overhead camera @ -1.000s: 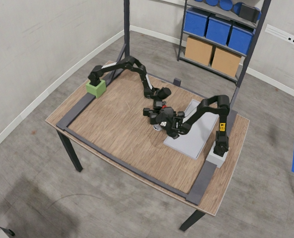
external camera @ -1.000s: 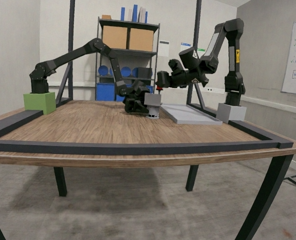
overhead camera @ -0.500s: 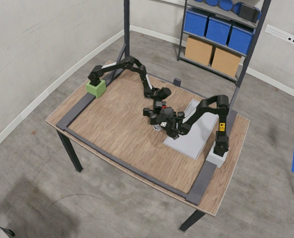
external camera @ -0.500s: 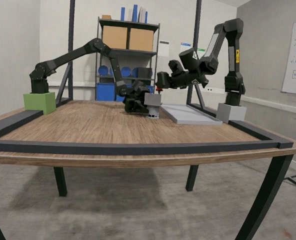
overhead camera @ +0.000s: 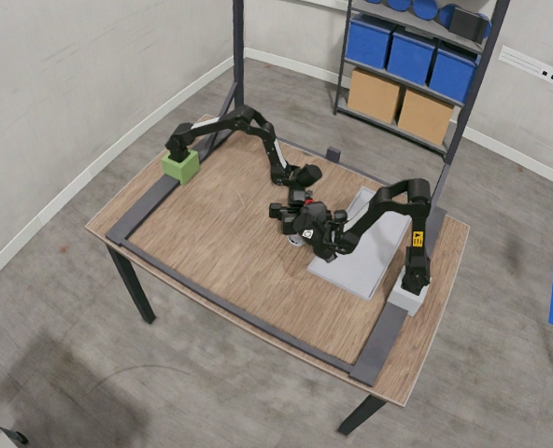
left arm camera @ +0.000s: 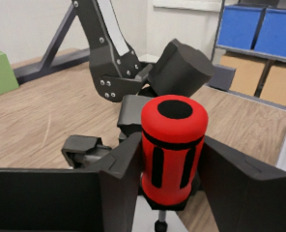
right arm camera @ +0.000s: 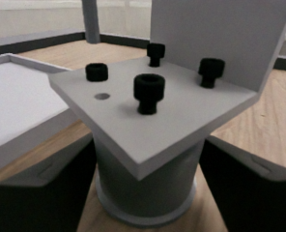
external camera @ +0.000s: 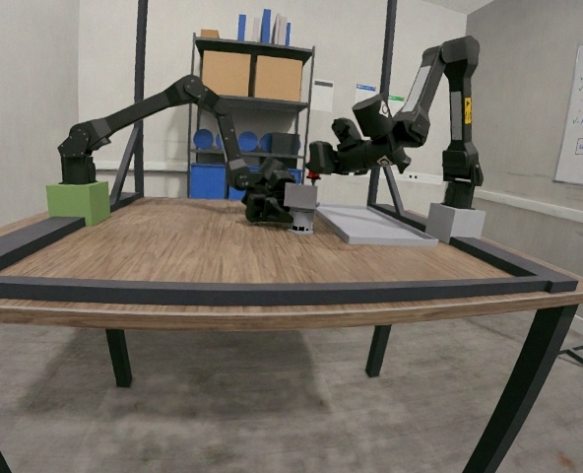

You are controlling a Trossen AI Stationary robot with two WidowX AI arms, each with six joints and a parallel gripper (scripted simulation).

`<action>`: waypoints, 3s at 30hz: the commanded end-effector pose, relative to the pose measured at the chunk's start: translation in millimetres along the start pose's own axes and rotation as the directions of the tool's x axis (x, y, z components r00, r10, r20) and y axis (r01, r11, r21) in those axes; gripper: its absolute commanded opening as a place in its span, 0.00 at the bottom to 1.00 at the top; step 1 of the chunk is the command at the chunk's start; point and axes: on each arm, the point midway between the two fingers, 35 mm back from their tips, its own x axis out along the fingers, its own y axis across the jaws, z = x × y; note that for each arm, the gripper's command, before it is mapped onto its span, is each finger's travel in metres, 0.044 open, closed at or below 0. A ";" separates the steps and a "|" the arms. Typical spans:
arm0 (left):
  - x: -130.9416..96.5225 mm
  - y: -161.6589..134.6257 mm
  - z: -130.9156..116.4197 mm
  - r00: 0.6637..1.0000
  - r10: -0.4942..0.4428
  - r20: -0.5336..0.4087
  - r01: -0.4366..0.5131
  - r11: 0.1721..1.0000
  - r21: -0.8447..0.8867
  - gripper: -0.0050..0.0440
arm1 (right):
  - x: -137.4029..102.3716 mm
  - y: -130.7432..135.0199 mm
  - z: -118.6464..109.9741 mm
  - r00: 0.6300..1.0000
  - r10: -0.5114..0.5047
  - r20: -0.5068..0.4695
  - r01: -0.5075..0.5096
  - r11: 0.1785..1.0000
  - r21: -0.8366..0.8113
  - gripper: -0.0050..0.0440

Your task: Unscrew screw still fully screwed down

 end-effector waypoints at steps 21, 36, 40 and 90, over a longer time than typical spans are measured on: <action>1.2 0.6 2.2 1.000 0.000 0.005 0.000 1.000 0.011 0.38 | 1.6 5.1 14.6 1.000 0.000 0.012 0.000 0.999 0.034 0.60; 2.0 0.6 -1.1 1.000 0.000 0.005 0.000 1.000 0.011 0.38 | 1.6 5.1 14.6 1.000 0.000 0.012 0.000 0.999 0.034 0.60; 1.9 1.2 -0.2 1.000 0.001 0.007 -0.002 1.000 0.017 0.38 | 1.6 5.1 14.6 1.000 0.000 0.012 0.000 0.999 0.034 0.60; 2.0 1.6 -2.7 1.000 0.002 0.008 -0.002 1.000 0.021 0.38 | 1.6 5.1 14.6 1.000 0.000 0.012 0.000 0.999 0.034 0.60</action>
